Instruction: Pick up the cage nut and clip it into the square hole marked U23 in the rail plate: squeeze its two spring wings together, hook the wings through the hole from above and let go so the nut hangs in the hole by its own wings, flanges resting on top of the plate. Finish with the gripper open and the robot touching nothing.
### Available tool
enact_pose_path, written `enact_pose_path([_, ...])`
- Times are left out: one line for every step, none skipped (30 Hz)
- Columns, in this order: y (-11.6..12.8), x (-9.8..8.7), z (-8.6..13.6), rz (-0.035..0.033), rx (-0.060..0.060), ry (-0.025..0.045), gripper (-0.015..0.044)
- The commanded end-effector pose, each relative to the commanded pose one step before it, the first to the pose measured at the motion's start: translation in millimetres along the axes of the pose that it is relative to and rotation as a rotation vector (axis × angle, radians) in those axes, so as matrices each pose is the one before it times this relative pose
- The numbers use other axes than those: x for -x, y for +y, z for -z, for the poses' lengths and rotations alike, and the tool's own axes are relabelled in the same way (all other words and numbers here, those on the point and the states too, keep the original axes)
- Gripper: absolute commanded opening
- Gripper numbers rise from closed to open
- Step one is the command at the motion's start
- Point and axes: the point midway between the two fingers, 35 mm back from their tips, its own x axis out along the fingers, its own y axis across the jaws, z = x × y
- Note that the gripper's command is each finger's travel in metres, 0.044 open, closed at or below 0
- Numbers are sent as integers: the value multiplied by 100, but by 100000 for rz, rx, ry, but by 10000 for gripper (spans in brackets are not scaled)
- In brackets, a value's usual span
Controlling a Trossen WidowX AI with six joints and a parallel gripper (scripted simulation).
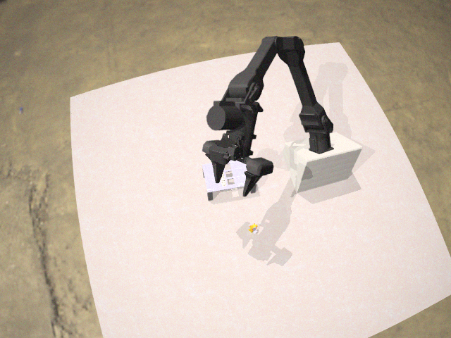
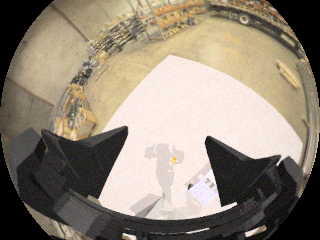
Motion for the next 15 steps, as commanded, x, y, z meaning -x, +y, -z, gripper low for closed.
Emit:
enact_pose_path([-458,-5768,4526,8335,-4863,19583,440])
enact_pose_path([-85,-1339,828,2203,-1168,4153,440])
enact_pose_path([-91,-1305,791,2309,-1193,3975,440])
enact_pose_path([-109,-1243,721,2442,-1324,3659,440])
enact_pose_path([-108,-1217,697,2524,-1311,3513,440])
enact_pose_path([-119,-1163,638,2623,-1407,3226,440])
enact_pose_path([-118,-1131,608,2696,-1419,3041,440])
enact_pose_path([-155,-1241,628,3246,-1816,3130,440])
enact_pose_path([-179,-1557,806,4224,-2165,3811,440])
enact_pose_path([-155,-1544,813,4344,-2013,3631,440])
enact_pose_path([-130,-1510,811,4399,-1836,3398,440])
enact_pose_path([-81,-1171,637,3507,-1328,2518,440])
enact_pose_path([-38,-697,381,2123,-749,1445,440])
enact_pose_path([-10,-231,126,710,-242,470,440])
enact_pose_path([0,0,0,0,0,0,440])
